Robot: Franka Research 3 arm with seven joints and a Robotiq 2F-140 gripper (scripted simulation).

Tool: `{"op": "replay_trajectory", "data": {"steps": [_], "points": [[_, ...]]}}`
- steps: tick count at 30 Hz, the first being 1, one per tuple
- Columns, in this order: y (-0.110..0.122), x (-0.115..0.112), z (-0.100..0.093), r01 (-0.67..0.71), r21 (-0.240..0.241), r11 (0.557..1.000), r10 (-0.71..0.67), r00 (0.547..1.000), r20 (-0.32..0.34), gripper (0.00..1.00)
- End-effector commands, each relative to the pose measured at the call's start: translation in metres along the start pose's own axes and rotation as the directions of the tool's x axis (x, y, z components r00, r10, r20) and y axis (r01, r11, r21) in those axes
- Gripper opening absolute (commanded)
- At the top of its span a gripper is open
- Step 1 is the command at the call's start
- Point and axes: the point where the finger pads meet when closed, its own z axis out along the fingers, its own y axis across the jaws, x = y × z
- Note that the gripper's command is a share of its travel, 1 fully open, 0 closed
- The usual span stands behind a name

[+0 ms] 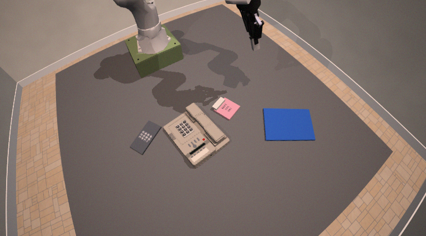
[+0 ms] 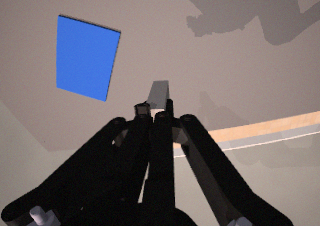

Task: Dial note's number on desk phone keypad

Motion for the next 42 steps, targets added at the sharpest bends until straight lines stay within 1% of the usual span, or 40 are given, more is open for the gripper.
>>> {"op": "replay_trajectory", "data": {"steps": [1, 7, 8, 15, 16, 23, 24, 32, 33, 40, 41, 42], "points": [[0.001, 0.013, 0.003, 0.245, 0.002, 0.97, -0.245, 0.97, -0.007, 0.0], [0.001, 0.013, 0.003, 0.245, 0.002, 0.97, -0.245, 0.97, -0.007, 0.0], [0.005, 0.029, 0.008, 0.386, -0.008, 0.923, -0.386, 0.922, -0.034, 0.0], [0.005, 0.029, 0.008, 0.386, -0.008, 0.923, -0.386, 0.922, -0.034, 0.0], [0.009, 0.046, 0.013, 0.519, -0.026, 0.854, -0.52, 0.852, -0.056, 0.0], [0.009, 0.046, 0.013, 0.519, -0.026, 0.854, -0.52, 0.852, -0.056, 0.0], [0.013, 0.061, 0.018, 0.64, -0.05, 0.767, -0.642, 0.763, -0.073, 0.0], [0.013, 0.061, 0.018, 0.64, -0.05, 0.767, -0.642, 0.763, -0.073, 0.0], [0.018, 0.076, 0.022, 0.743, -0.078, 0.665, -0.747, 0.66, -0.082, 0.0], [0.018, 0.076, 0.022, 0.743, -0.078, 0.665, -0.747, 0.66, -0.082, 0.0], [0.023, 0.091, 0.026, 0.826, -0.108, 0.553, -0.833, 0.546, -0.083, 0.0], [0.023, 0.091, 0.026, 0.826, -0.108, 0.553, -0.833, 0.546, -0.083, 0.0]]}}
